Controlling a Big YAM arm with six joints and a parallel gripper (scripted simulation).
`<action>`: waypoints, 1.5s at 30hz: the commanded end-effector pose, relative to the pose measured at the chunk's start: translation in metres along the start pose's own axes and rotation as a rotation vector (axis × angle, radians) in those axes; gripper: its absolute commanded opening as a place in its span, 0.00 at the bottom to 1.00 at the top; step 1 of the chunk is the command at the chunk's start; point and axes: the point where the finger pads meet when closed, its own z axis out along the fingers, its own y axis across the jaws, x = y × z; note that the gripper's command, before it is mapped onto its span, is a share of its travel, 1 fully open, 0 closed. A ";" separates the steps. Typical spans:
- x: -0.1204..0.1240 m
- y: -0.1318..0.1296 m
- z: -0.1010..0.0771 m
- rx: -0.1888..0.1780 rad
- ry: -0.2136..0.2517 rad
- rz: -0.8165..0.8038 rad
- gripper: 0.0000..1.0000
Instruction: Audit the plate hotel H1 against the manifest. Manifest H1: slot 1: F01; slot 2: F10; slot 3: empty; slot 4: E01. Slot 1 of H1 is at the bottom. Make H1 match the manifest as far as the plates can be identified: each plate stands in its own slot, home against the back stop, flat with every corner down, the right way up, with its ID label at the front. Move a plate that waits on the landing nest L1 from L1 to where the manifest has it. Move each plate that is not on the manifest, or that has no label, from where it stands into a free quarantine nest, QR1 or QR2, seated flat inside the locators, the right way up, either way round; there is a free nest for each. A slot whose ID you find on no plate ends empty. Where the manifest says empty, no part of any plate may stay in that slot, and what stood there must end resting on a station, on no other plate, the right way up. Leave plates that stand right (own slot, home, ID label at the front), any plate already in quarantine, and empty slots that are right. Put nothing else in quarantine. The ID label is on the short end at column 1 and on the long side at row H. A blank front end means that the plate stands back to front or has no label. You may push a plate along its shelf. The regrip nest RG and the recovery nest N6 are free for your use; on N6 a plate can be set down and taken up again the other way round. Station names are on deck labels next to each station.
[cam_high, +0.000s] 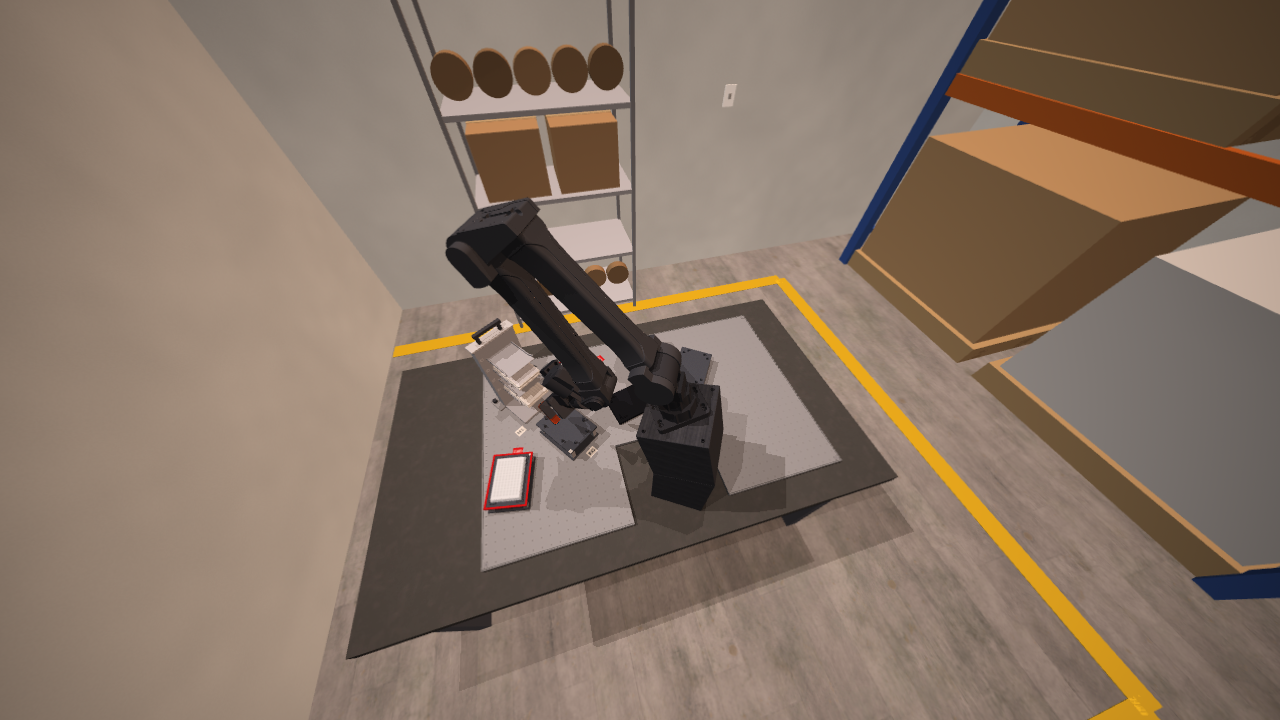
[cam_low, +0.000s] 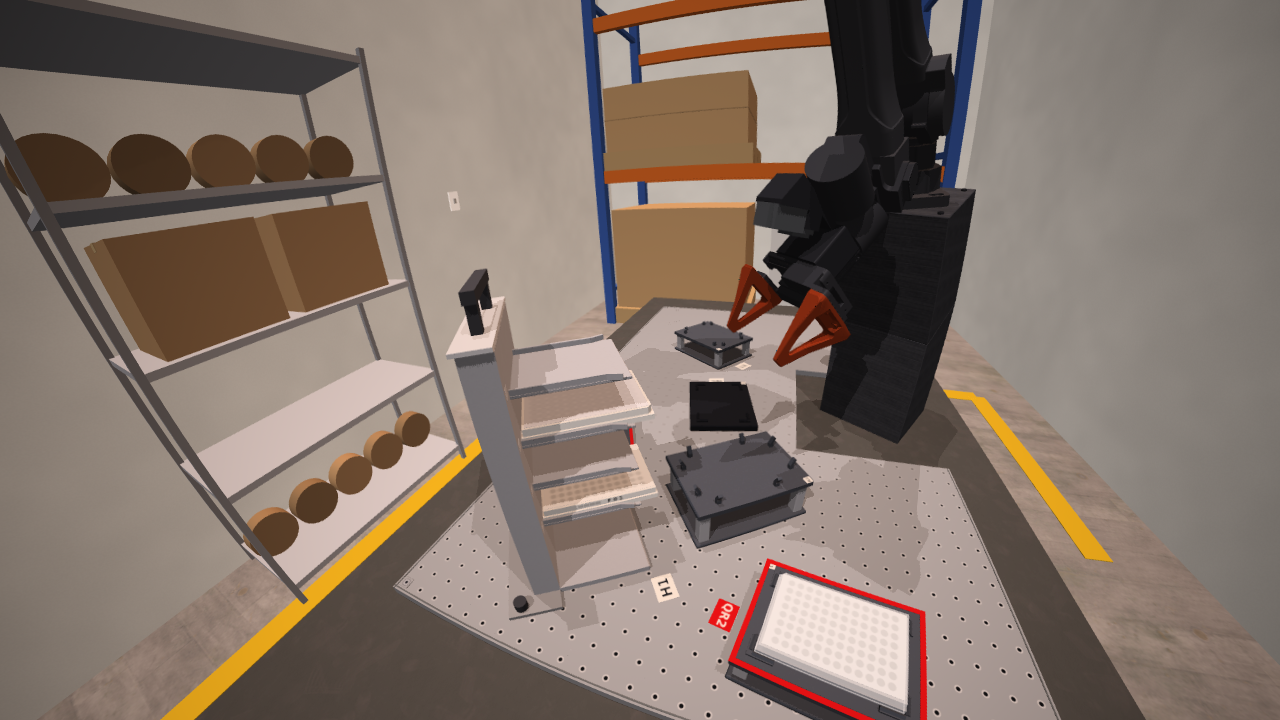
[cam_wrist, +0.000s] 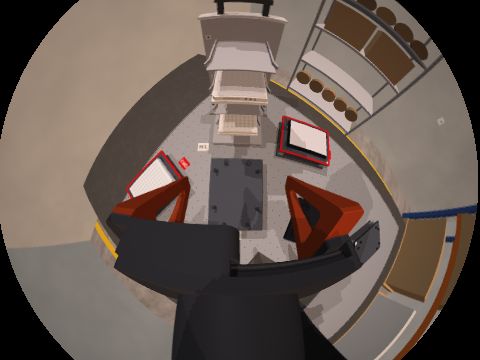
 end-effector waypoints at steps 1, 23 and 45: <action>0.006 0.000 0.008 0.001 -0.008 0.056 1.00; 0.049 -0.003 0.050 0.008 -0.007 0.059 1.00; 0.067 0.000 0.060 0.004 0.008 0.038 1.00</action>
